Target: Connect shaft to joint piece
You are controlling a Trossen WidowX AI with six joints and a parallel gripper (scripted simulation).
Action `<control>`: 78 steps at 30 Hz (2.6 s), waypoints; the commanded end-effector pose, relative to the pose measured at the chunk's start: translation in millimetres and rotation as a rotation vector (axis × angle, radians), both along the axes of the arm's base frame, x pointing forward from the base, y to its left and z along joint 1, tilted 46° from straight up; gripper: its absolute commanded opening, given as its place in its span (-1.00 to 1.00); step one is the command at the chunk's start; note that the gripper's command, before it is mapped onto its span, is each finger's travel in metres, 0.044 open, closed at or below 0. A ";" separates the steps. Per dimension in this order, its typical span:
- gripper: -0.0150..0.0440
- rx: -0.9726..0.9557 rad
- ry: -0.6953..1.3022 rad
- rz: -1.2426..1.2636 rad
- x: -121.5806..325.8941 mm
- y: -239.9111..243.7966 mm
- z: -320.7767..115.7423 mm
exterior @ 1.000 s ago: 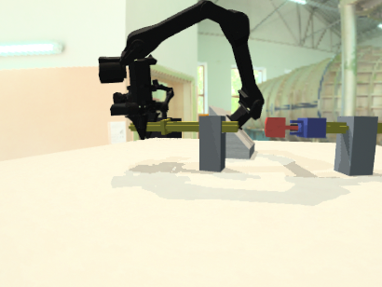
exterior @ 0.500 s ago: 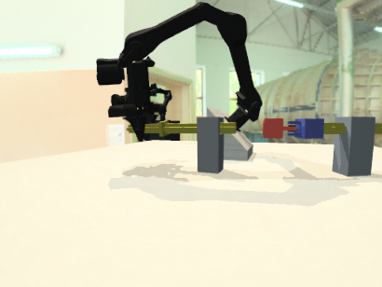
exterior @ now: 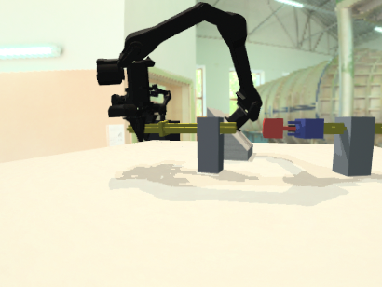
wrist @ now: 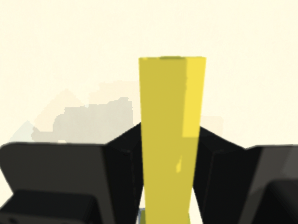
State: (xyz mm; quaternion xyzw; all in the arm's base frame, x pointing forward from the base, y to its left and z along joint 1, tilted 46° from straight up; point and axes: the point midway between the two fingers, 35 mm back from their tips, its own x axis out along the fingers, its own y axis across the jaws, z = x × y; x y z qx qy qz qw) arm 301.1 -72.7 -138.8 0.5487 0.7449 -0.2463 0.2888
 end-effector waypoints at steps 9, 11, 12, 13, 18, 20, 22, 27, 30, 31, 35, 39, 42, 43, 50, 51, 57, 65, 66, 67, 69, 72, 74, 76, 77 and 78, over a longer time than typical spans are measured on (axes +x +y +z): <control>-0.26 0.000 0.000 0.000 0.0 0.0 0.0; -0.26 0.000 0.000 0.000 0.0 0.0 0.0; -0.26 0.000 0.000 0.000 0.0 0.0 0.0; -0.26 0.000 0.000 0.000 0.0 0.0 0.0; -0.26 0.000 0.000 0.000 0.0 0.0 0.0; -0.26 0.000 0.000 0.000 0.0 0.0 0.0; -0.31 0.000 0.000 0.000 0.0 0.0 0.0; -0.42 0.000 0.000 0.000 0.0 0.0 0.0; -0.49 0.000 0.000 0.000 0.0 0.0 0.0; -0.49 0.000 -0.001 -0.001 0.0 0.2 0.2; -0.49 0.003 -0.015 -0.017 -0.4 2.4 2.3; -0.49 0.008 -0.036 -0.041 -1.3 6.5 6.4; -0.49 0.011 -0.046 -0.053 -2.0 9.7 9.6; -0.49 0.012 -0.049 -0.056 -2.3 10.7 10.7; -0.49 0.015 -0.059 -0.068 -4.0 18.0 18.1; -0.49 0.016 -0.060 -0.069 -4.2 19.0 19.1; -0.49 0.017 -0.062 -0.072 -5.7 25.1 25.3; -0.49 0.018 -0.064 -0.074 -7.5 33.3 33.6; -0.49 0.018 -0.064 -0.074 -7.8 34.3 34.6; -0.49 0.018 -0.064 -0.074 -8.0 35.3 35.7; -0.49 0.018 -0.064 -0.074 -8.5 37.3 37.7; -0.49 0.019 -0.064 -0.075 -9.1 40.4 40.8; -0.49 0.019 -0.064 -0.075 -9.6 42.4 42.9; -0.49 0.019 -0.063 -0.075 -10.1 44.4 45.0; -0.49 0.019 -0.063 -0.075 -10.3 45.4 46.0; -0.49 0.019 -0.063 -0.075 -10.5 46.4 47.0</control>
